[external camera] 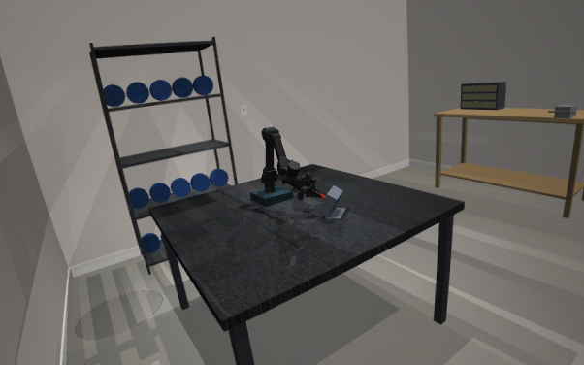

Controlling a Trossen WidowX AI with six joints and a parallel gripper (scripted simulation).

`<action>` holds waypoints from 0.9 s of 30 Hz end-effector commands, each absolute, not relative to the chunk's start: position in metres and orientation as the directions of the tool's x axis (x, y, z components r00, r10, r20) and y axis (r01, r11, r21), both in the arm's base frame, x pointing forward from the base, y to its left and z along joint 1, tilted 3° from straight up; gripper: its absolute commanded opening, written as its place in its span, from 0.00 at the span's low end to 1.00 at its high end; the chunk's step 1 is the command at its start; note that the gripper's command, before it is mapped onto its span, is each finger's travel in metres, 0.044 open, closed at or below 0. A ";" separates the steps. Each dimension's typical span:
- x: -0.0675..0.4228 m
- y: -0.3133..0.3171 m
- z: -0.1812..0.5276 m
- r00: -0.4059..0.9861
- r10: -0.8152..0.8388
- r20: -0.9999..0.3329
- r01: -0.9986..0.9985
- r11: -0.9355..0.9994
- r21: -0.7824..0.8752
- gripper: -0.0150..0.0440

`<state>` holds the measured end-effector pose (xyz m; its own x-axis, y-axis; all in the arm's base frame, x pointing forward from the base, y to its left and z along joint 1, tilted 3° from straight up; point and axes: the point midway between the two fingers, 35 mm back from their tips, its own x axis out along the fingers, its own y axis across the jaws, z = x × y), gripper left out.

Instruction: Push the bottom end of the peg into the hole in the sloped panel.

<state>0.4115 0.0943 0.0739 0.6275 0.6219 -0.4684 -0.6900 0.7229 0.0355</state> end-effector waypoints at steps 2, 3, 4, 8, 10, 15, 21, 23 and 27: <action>0.414 0.095 0.072 0.631 0.618 -0.470 -0.685 0.727 0.037 0.25; 0.415 0.096 0.072 0.631 0.618 -0.470 -0.685 0.727 0.037 0.25; 0.415 0.096 0.072 0.631 0.618 -0.470 -0.685 0.727 0.037 0.25; 0.416 0.096 0.072 0.631 0.618 -0.469 -0.685 0.727 0.037 0.25; 0.417 0.096 0.072 0.631 0.618 -0.469 -0.685 0.727 0.037 0.25; 0.415 0.097 0.071 0.626 0.622 -0.470 -0.690 0.723 0.037 0.25; 0.415 0.097 0.071 0.626 0.622 -0.470 -0.690 0.723 0.037 0.25; 0.415 0.097 0.071 0.626 0.622 -0.470 -0.690 0.723 0.037 0.34; 0.415 0.097 0.071 0.626 0.622 -0.470 -0.690 0.723 0.037 0.52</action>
